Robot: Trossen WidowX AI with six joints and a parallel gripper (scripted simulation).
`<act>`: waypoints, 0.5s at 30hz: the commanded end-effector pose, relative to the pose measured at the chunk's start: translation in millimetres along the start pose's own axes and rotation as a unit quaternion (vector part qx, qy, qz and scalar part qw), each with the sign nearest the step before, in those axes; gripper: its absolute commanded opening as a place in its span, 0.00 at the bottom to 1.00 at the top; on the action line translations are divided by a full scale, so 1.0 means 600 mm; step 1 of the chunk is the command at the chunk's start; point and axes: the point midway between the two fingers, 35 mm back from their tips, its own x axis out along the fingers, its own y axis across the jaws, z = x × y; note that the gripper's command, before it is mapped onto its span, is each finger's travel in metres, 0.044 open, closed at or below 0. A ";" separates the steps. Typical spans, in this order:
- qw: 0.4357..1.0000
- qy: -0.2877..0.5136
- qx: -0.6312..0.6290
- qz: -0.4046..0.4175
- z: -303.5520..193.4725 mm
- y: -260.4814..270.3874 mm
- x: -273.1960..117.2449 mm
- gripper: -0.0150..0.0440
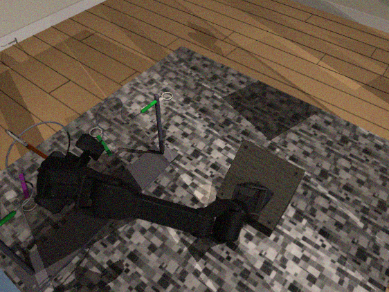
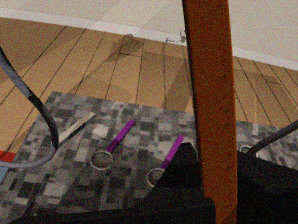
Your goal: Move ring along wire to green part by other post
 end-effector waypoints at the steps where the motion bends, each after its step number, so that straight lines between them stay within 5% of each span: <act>1: 1.000 -0.001 0.020 0.011 -0.002 0.003 0.001 0.00; 15: 0.994 -0.010 0.099 0.049 0.000 0.014 0.002 0.00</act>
